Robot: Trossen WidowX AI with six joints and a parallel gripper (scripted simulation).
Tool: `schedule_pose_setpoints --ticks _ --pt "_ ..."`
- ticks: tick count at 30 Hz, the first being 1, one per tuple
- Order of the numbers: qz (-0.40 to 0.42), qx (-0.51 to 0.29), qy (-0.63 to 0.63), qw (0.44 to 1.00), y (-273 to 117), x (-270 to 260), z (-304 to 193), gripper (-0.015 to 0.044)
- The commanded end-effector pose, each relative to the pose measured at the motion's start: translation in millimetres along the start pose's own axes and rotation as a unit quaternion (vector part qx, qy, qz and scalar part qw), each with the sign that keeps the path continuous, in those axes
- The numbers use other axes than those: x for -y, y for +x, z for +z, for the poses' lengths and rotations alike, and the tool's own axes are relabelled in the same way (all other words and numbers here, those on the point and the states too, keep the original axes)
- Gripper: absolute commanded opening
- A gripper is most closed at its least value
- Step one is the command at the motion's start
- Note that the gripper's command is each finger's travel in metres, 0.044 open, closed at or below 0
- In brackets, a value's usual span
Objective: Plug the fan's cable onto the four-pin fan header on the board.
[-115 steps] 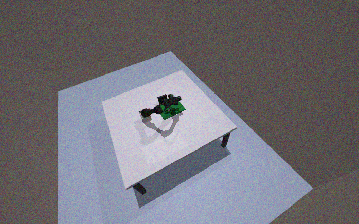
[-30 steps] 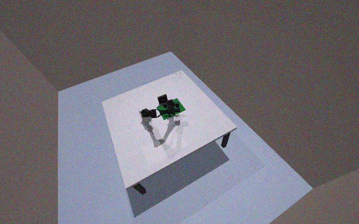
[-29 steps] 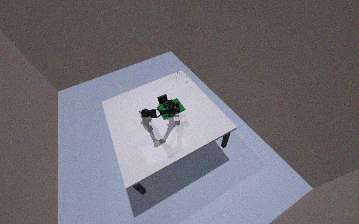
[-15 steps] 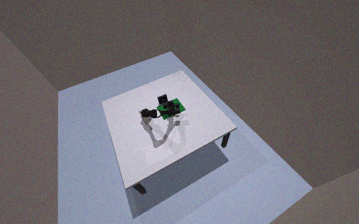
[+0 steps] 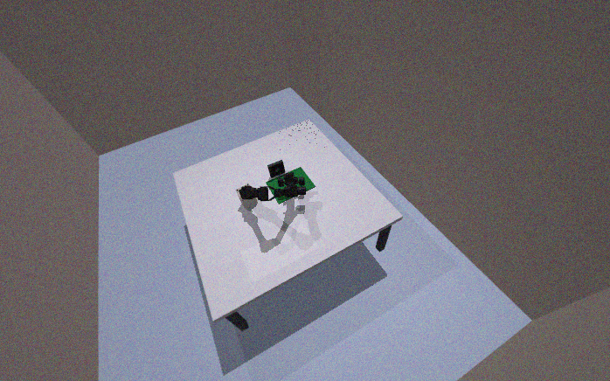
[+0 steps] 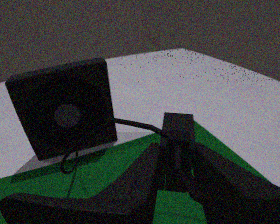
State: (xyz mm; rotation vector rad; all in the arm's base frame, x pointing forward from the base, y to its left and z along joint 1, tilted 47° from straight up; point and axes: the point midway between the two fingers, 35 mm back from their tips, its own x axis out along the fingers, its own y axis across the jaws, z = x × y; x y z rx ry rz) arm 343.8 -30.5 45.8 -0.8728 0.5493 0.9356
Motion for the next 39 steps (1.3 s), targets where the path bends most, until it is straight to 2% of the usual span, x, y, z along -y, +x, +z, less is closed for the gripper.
schedule_pose_setpoints --ticks 1,39 --pt "0.001 0.003 -0.002 1.000 2 0 -3 0.0000" --pt "0.001 0.002 -0.002 1.000 8 1 -35 0.0000"
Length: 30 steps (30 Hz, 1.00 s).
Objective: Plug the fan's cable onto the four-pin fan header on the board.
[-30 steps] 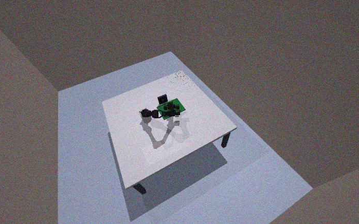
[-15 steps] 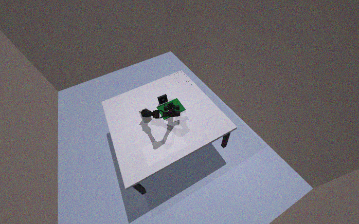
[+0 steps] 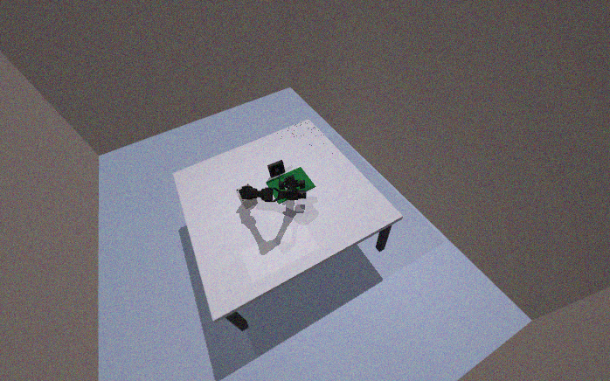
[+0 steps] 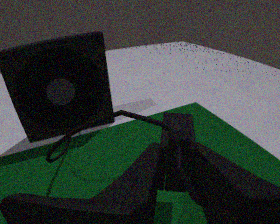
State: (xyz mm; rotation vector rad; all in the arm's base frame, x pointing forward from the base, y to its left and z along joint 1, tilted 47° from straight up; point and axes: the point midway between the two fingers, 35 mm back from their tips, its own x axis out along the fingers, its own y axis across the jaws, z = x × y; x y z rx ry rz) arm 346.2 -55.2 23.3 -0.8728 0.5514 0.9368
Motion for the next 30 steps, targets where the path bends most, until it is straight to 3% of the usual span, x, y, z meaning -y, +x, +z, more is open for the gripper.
schedule_pose_setpoints --ticks 1,30 --pt "0.000 0.003 -0.002 1.000 2 0 -3 0.0000" --pt "0.001 0.003 -0.002 1.000 7 1 -27 0.0000"
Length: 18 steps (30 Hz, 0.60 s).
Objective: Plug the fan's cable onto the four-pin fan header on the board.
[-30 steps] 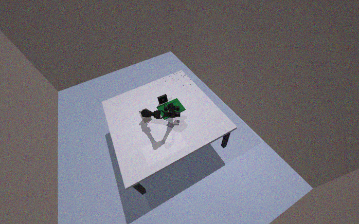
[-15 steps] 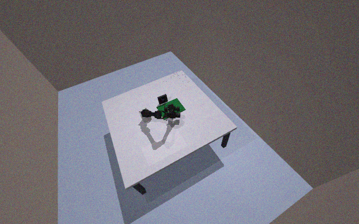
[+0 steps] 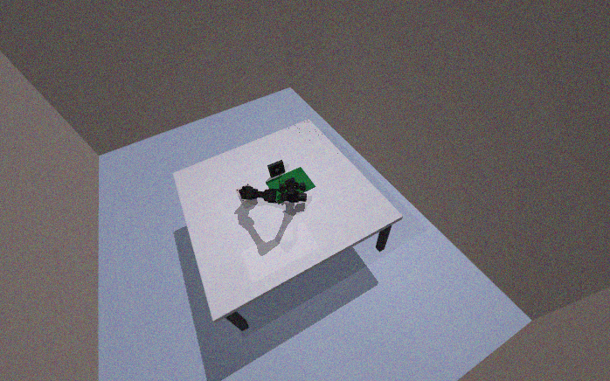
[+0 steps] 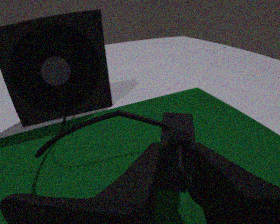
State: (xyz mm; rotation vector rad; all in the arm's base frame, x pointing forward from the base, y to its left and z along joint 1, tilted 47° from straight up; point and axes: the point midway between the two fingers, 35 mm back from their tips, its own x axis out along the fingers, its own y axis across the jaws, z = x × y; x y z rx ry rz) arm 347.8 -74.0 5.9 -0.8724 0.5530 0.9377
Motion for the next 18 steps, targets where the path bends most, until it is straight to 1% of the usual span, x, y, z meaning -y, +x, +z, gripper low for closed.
schedule_pose_setpoints --ticks 1,18 --pt "0.000 0.003 -0.002 1.000 1.7 0.8 -3.1 0.0000" --pt "0.000 0.000 0.000 1.000 1.3 0.1 -6.6 0.0000"
